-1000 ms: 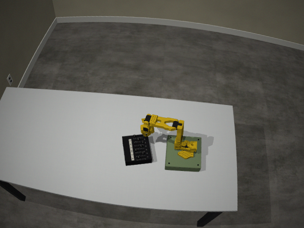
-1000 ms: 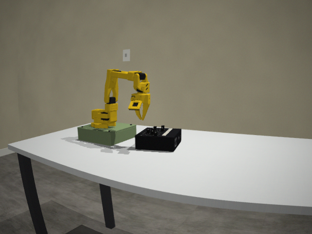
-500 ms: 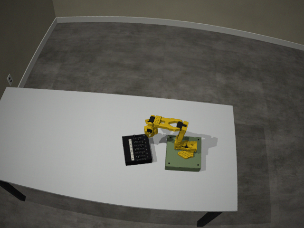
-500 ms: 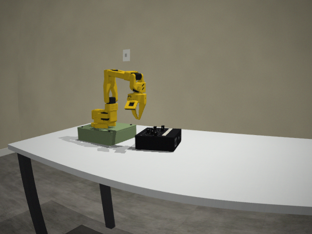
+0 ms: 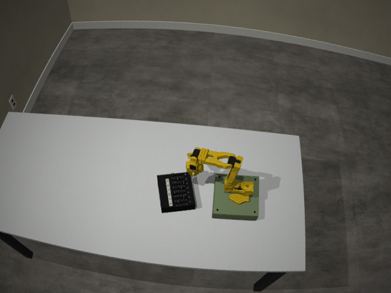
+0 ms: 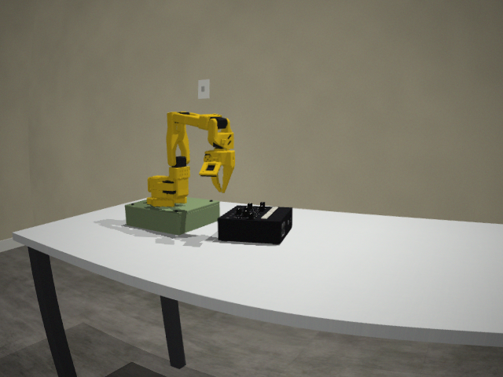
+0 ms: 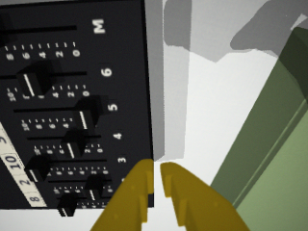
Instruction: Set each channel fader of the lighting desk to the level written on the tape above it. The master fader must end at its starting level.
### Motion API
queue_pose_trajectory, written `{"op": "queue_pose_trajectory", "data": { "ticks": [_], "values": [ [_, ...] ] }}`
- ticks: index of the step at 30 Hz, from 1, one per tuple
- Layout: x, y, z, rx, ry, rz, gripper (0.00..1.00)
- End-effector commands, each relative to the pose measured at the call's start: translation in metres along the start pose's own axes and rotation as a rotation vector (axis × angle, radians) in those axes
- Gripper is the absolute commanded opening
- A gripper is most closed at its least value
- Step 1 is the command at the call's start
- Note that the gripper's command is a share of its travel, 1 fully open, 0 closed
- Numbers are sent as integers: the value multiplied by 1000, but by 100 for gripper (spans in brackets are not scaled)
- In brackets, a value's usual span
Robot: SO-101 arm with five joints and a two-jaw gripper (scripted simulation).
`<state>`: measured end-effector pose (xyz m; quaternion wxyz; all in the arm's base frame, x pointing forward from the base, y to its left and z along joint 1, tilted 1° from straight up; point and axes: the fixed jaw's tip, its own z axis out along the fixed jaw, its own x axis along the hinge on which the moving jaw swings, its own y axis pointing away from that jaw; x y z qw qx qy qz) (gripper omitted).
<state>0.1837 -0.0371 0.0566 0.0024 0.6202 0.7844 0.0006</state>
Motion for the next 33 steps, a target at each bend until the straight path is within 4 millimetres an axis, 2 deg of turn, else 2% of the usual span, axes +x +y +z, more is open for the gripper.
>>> {"op": "queue_pose_trajectory", "data": {
  "ticks": [1,11,23,33],
  "values": [
    [-7,-4,-1,-8,-3,45,0],
    [-36,-21,-4,-6,-4,245,0],
    [-85,-76,-10,-1,-4,675,0],
    [-99,-104,-13,0,-4,857,0]
  ]
}}
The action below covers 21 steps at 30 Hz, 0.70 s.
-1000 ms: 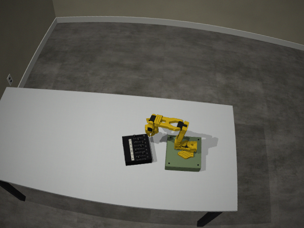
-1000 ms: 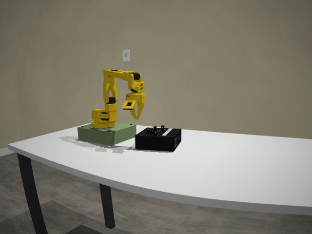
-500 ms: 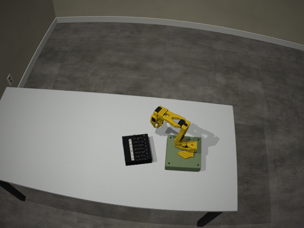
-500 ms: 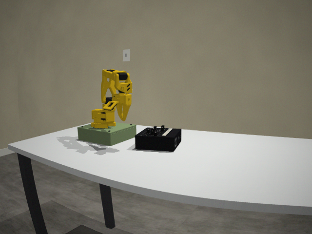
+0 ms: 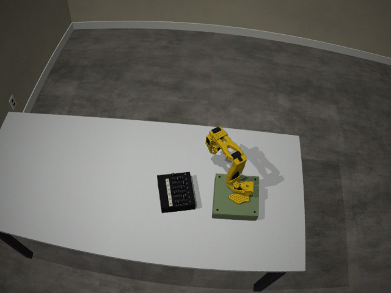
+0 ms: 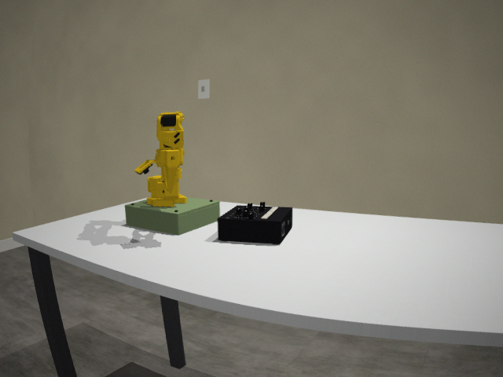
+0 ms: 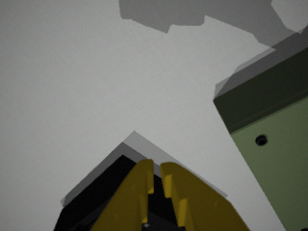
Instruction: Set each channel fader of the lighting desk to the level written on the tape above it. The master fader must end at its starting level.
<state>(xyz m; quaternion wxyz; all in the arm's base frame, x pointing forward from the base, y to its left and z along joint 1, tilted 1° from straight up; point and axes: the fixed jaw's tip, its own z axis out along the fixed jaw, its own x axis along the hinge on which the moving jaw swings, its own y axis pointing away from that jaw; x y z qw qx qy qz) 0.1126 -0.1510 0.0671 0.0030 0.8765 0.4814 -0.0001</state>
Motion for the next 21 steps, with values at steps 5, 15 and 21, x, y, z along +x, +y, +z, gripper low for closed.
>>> {"op": "queue_pose_trajectory", "data": {
  "ticks": [5,15,21],
  "values": [
    [-15,-5,-3,0,0,93,0],
    [-15,-5,-3,0,0,96,0],
    [-15,-5,-3,0,0,96,0]
  ]
}}
